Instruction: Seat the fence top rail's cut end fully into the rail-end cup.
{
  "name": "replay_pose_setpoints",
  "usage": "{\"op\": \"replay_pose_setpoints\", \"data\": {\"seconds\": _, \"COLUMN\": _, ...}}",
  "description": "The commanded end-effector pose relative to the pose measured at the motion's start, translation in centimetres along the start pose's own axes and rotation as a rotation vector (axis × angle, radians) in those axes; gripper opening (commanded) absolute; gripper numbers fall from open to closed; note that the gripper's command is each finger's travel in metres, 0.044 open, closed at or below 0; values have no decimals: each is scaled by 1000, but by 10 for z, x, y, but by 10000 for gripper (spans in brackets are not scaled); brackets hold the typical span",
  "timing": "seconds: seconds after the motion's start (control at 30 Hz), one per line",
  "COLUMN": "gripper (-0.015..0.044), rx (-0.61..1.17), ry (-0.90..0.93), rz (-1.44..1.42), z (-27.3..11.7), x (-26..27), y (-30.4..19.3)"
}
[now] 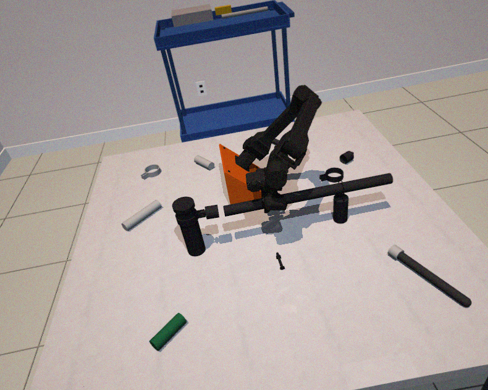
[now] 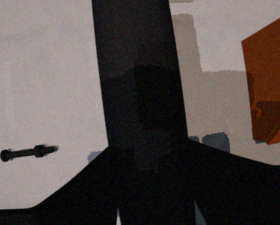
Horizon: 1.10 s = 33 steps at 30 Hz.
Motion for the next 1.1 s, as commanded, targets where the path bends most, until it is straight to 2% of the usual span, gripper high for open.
{"op": "replay_pose_setpoints", "data": {"seconds": 0.0, "gripper": 0, "rx": -5, "ry": 12, "rz": -3, "z": -5, "x": 2, "y": 3}}
{"op": "replay_pose_setpoints", "data": {"seconds": 1.07, "gripper": 0, "rx": 0, "ry": 1, "rz": -9, "z": -4, "x": 5, "y": 19}}
Point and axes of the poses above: the point midway between the two fingers, 35 mm back from their tips, its own z axis out along the fingers, its own x axis across the jaws, y = z × x, the point moved 9 cm from there along -z, back along the fingers, and after that the axes turned 4 degrees about z, right-handed, at the moved point
